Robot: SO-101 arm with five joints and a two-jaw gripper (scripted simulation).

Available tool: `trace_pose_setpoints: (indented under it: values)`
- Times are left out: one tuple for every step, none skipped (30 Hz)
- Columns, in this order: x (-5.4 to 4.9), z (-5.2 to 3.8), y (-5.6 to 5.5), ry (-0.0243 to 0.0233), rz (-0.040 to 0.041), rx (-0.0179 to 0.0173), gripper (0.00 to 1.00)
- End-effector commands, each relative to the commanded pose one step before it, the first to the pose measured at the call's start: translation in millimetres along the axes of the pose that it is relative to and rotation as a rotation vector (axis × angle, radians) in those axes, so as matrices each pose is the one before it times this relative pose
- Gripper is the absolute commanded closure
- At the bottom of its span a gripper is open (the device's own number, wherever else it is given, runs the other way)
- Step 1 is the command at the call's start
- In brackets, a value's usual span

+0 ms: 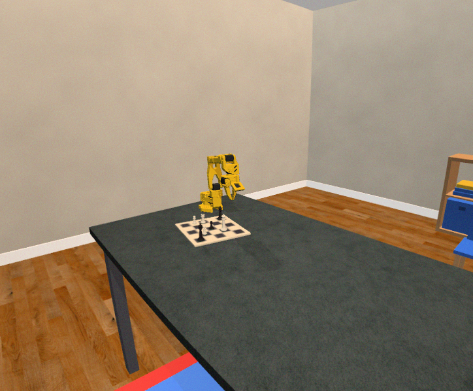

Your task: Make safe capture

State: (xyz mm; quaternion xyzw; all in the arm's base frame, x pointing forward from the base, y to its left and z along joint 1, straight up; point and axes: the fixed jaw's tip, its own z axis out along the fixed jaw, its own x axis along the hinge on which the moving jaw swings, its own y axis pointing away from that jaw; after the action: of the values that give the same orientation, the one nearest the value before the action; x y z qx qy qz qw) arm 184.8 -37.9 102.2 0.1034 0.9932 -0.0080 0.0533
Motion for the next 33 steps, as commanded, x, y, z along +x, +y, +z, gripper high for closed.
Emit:
trace_pose_setpoints:
  values:
    - [0.71, 0.761, 1.65, 0.01375, -0.01351, -0.00248, 1.00]
    - [0.16, 0.160, 0.01, 0.00118, -0.00006, -0.00005, 1.00]
    - [0.19, 0.191, 0.01, 0.00141, -0.00007, -0.00006, 1.00]
    - [0.19, 0.190, 0.01, 0.00140, -0.00007, -0.00006, 1.00]
    - [0.16, 0.162, 0.01, 0.00120, -0.00006, -0.00005, 1.00]
    - [0.11, 0.109, 0.01, 0.00081, -0.00004, -0.00003, 1.00]
    - [0.05, 0.052, 0.00, 0.00039, -0.00002, -0.00002, 1.00]
    - [0.01, 0.008, 0.00, 0.00006, 0.00000, 0.00000, 1.00]
    - [0.00, 0.001, 0.00, 0.00001, 0.00000, 0.00000, 1.00]
    - [0.00, -0.001, 0.00, -0.00001, 0.00000, 0.00000, 1.00]
    - [0.00, 0.000, 0.00, 0.00000, 0.00000, 0.00000, 1.00]
    - [0.00, 0.000, 0.00, 0.00000, 0.00000, 0.00000, 1.00]
    - [0.00, 0.001, 0.00, 0.00001, 0.00000, 0.00000, 1.00]
    - [0.00, 0.012, 0.00, 0.00007, 0.00000, 0.00000, 1.00]
    - [0.00, 0.087, 0.00, 0.00053, -0.00001, -0.00002, 1.00]
    - [0.01, 0.222, 0.00, 0.00135, -0.00001, -0.00006, 1.00]
    - [0.01, 0.409, 0.00, 0.00249, -0.00002, -0.00010, 1.00]
    - [0.02, 0.632, 0.00, 0.00384, -0.00004, -0.00016, 1.00]
    - [0.03, 0.887, 0.00, 0.00538, -0.00005, -0.00022, 1.00]
    - [0.03, 1.159, 0.00, 0.00702, -0.00007, -0.00029, 1.00]
    - [0.05, 1.443, 0.00, 0.00873, -0.00009, -0.00036, 1.00]
    - [0.06, 1.728, 0.00, 0.01043, -0.00010, -0.00043, 1.00]
    - [0.07, 2.011, 0.00, 0.01211, -0.00012, -0.00050, 1.00]
    - [0.06, 2.301, 0.00, 0.01221, -0.00012, -0.00051, 1.00]
    - [-0.09, 2.746, 0.00, -0.00001, 0.00000, 0.00000, 1.00]
    - [-0.03, 2.990, 0.00, -0.00002, 0.00000, 0.00000, 1.00]
    - [0.04, 3.205, 0.00, 0.00001, 0.00000, 0.00000, 1.00]
    - [0.00, 0.000, 0.00, 0.00000, 0.00000, 0.00000, 1.00]
    - [0.00, 0.000, 0.00, 0.00000, 0.00000, 0.00000, 1.00]
    - [0.05, 3.378, 0.00, 0.00000, 0.00000, 0.00000, 1.00]
    - [-0.08, 3.507, 0.00, 0.00000, 0.00000, 0.00000, 1.00]
    - [0.01, 3.596, 0.00, 0.00000, 0.00000, 0.00000, 1.00]
    - [0.11, 3.640, 0.00, 0.00003, 0.00000, 0.00000, 1.00]
